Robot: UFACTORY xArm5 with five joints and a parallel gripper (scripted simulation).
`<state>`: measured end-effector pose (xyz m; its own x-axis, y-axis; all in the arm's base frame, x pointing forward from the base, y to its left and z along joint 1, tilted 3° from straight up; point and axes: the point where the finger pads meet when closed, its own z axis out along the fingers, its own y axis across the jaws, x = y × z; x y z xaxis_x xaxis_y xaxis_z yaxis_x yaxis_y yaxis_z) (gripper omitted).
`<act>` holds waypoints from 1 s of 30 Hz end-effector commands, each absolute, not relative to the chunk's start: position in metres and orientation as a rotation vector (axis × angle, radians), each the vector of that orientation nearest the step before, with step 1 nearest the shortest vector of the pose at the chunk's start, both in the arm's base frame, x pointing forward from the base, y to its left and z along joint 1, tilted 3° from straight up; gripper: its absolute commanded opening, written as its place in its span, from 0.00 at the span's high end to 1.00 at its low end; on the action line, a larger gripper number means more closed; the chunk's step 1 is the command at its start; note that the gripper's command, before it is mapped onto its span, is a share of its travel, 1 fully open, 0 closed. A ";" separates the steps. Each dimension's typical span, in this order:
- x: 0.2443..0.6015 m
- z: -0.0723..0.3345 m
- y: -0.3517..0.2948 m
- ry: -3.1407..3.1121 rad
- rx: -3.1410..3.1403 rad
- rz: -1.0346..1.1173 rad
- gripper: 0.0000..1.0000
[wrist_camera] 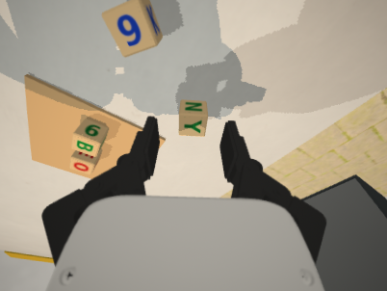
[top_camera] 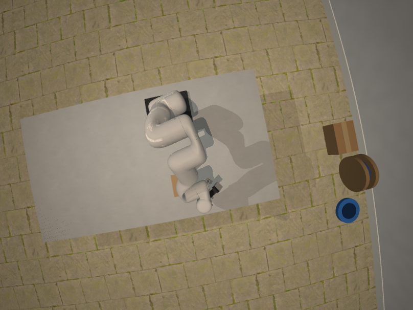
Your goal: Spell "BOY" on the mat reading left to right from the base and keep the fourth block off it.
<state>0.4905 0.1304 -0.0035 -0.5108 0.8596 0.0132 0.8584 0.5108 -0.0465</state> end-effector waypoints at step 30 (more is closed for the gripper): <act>0.491 -0.031 0.130 -2.703 -1.537 0.048 0.37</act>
